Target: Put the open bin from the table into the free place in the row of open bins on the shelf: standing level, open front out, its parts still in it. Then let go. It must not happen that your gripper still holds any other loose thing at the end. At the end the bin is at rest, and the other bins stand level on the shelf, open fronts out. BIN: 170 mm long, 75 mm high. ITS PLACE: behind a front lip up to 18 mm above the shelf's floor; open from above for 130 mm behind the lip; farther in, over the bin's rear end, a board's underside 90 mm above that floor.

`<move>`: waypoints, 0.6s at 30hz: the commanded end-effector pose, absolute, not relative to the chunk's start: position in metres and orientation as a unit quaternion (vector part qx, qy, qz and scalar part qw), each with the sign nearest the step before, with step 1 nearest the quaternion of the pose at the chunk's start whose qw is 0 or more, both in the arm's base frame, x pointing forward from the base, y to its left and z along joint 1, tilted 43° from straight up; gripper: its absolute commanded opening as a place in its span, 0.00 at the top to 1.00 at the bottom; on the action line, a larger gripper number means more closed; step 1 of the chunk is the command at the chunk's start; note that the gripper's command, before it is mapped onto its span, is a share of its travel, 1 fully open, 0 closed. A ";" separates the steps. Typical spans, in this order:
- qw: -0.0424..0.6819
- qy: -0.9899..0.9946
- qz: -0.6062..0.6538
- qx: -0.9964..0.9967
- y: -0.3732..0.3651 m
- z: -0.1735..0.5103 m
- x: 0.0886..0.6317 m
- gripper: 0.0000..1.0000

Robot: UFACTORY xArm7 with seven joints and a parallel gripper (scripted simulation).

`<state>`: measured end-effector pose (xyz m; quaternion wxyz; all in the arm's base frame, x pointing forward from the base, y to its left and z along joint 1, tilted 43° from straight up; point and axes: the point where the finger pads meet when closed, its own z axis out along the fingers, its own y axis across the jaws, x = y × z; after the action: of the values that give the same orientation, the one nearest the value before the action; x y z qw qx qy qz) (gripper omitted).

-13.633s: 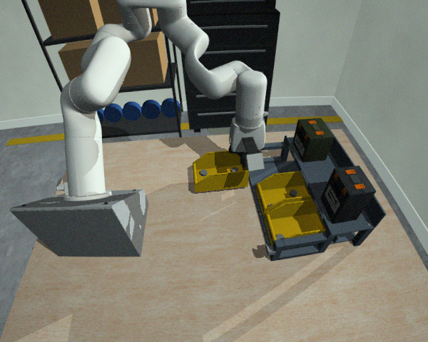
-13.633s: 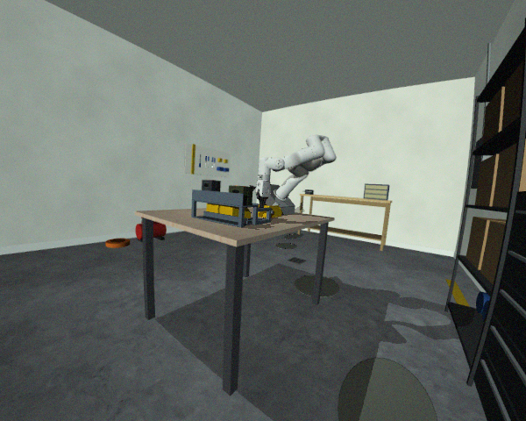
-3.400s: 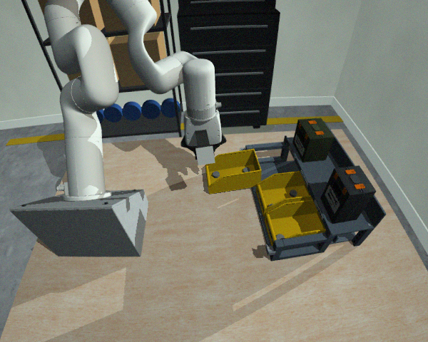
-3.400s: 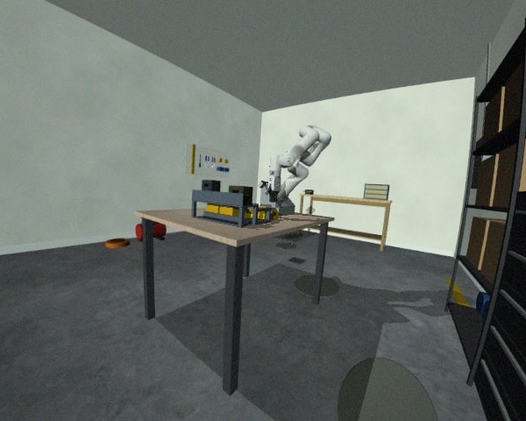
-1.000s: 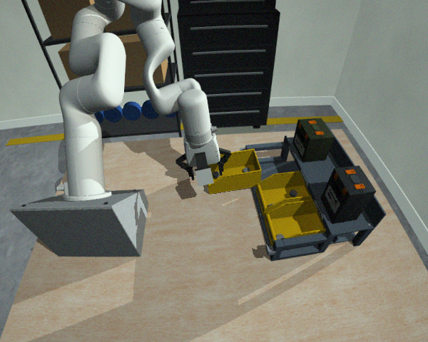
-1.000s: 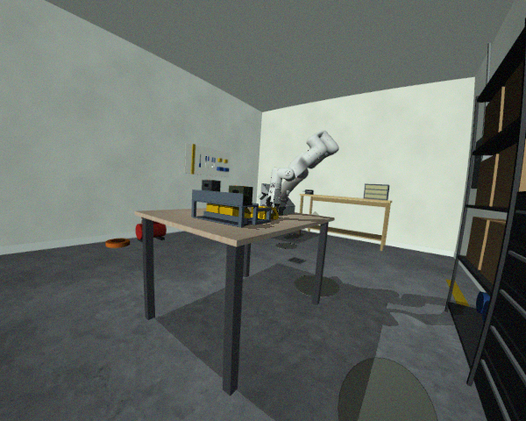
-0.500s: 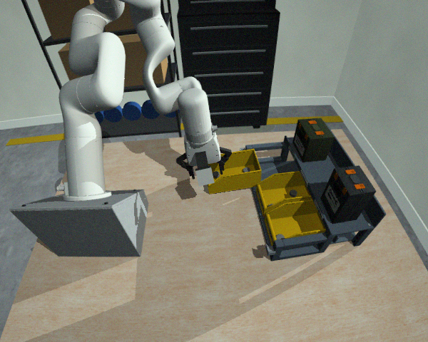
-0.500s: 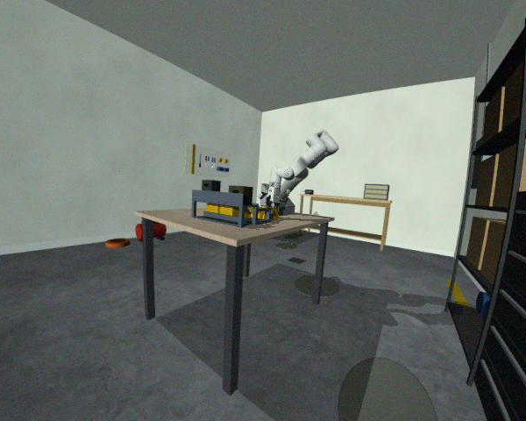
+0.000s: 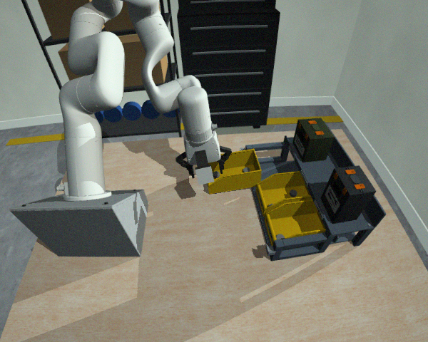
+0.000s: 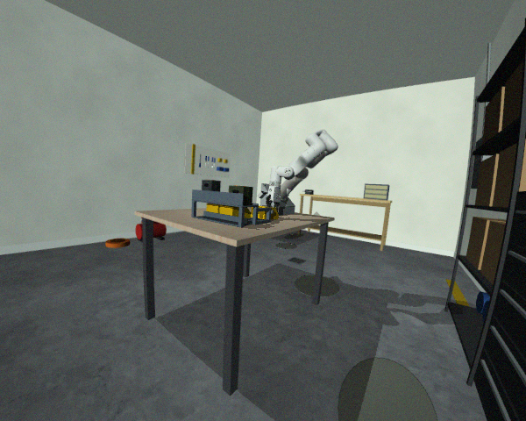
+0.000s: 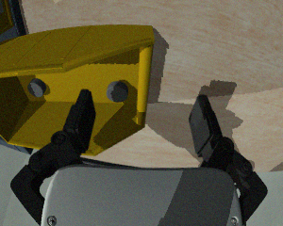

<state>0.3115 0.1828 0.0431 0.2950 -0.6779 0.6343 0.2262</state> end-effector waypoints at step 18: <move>0.296 0.635 0.225 -0.677 0.179 0.047 0.313 0.00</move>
<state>0.3116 0.1804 0.0458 0.2949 -0.6779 0.6343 0.2261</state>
